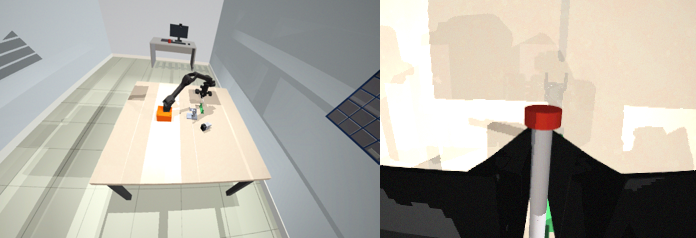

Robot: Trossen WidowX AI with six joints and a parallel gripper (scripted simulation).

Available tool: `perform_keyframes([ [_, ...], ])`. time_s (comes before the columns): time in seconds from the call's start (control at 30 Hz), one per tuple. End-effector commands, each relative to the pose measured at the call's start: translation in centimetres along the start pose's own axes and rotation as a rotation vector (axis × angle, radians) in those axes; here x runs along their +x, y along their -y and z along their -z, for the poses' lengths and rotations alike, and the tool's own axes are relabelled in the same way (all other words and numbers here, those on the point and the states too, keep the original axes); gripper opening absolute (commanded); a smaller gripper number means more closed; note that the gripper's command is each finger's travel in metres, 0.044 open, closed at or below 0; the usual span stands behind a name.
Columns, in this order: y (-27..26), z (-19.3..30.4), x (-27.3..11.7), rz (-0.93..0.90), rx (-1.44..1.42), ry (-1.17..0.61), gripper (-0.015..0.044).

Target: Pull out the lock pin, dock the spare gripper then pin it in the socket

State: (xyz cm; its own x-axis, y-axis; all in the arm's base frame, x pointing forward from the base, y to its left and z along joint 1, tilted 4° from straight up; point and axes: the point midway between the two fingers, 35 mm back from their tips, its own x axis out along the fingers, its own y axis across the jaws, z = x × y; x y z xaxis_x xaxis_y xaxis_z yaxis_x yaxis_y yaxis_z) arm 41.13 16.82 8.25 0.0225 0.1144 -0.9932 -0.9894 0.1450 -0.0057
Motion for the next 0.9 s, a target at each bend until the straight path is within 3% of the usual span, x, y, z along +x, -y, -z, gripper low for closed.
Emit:
perform_keyframes([
  [0.0,0.3,-0.1,0.2,0.003,-0.005,0.0,0.0],
  [0.87,0.7,0.3,4.0,-0.005,-0.006,-0.003,0.0],
])
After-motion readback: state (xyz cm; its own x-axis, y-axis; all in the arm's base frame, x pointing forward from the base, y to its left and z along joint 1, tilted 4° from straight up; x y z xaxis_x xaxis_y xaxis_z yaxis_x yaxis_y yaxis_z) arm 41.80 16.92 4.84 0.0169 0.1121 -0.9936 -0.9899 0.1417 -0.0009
